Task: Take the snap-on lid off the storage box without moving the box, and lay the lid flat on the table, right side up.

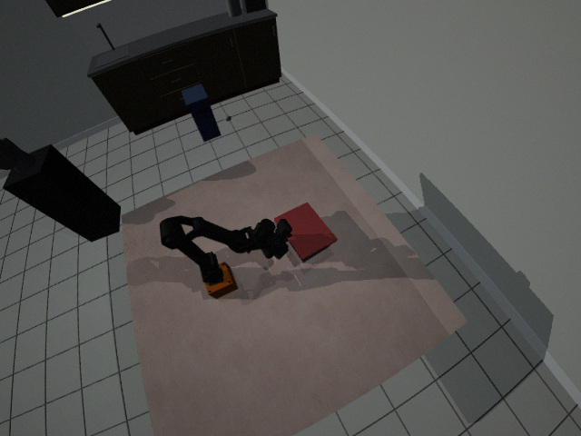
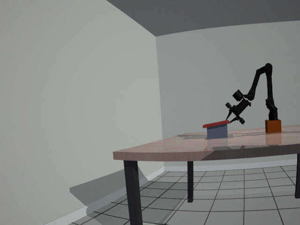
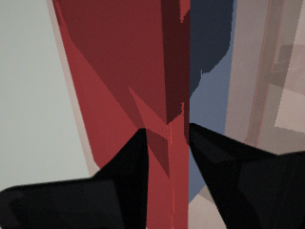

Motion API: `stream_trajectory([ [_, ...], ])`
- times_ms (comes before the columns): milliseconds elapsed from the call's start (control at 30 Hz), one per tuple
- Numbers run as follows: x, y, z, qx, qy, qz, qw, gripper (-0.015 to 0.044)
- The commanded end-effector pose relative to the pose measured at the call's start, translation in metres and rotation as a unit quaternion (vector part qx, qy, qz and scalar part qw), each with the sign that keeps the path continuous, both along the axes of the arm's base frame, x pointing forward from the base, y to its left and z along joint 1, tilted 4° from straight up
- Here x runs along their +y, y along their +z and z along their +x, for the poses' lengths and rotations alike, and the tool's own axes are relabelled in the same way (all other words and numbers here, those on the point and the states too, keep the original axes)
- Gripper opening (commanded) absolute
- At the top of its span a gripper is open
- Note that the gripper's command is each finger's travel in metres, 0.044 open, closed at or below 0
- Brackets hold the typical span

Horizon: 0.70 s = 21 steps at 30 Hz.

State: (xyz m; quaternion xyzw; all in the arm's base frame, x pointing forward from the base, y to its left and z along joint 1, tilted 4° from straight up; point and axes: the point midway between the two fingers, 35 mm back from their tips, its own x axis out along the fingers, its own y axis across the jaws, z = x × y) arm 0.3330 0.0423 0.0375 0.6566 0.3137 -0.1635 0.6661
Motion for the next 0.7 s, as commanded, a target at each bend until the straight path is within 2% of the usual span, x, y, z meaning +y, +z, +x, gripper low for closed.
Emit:
stream_trajectory([
  [0, 0.0002, 0.0003, 0.0010, 0.000, -0.001, 0.001, 1.000, 0.0000],
  [667, 0.0002, 0.0036, 0.0016, -0.001, -0.002, 0.000, 1.000, 0.0000],
])
